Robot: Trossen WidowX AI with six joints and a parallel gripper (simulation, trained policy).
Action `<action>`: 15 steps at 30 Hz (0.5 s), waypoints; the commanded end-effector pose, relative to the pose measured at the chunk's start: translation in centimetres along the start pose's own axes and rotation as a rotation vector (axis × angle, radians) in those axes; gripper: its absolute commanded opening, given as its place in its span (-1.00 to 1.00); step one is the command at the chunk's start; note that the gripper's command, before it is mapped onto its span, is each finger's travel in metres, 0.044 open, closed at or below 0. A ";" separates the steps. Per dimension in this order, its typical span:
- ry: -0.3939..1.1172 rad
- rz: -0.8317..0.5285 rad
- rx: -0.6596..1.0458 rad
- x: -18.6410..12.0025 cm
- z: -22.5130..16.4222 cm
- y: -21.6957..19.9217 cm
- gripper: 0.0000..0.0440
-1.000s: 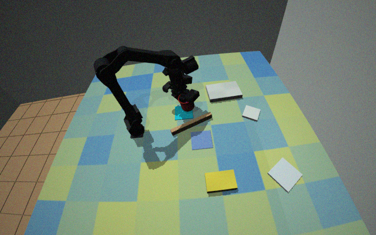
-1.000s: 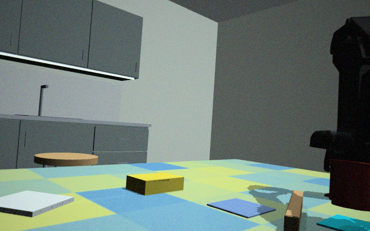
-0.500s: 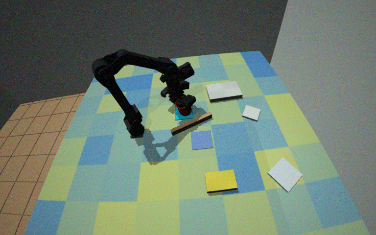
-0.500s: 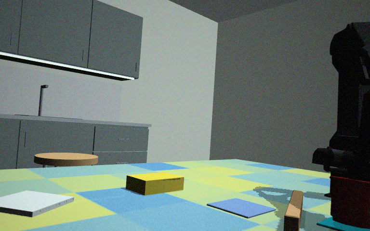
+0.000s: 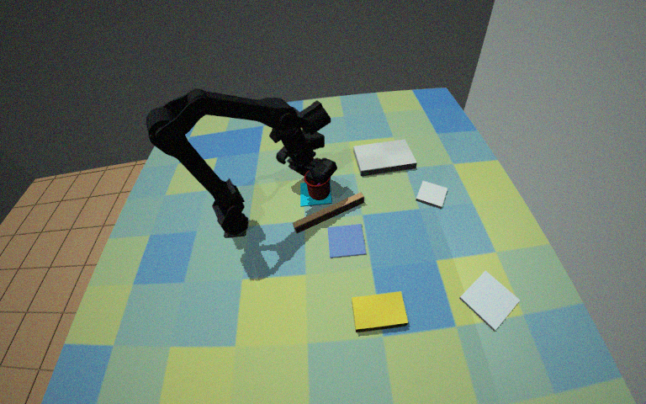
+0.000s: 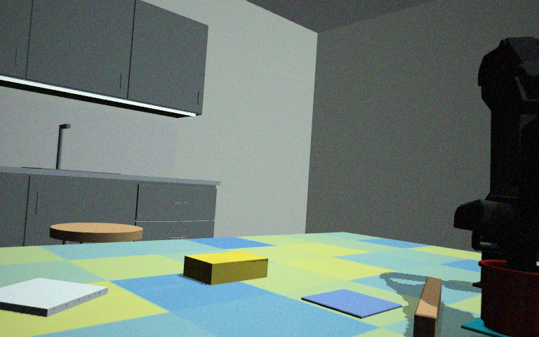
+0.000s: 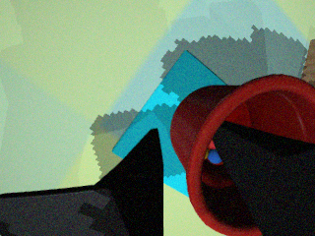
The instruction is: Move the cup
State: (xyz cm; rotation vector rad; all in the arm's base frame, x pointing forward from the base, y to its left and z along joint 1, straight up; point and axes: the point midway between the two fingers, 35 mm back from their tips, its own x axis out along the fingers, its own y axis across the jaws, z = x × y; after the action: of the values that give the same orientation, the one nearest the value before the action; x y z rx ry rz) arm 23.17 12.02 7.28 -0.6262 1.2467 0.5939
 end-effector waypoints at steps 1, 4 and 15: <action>-0.033 0.005 -0.001 -0.6 -0.1 0.1 -0.27; -0.051 0.007 -0.002 -1.0 -0.2 0.2 -0.22; -0.125 0.007 0.001 -2.6 -0.3 0.3 0.07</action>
State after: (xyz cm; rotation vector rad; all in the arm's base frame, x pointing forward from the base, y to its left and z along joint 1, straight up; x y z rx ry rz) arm 22.37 11.89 9.10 -0.5831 1.1596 0.6218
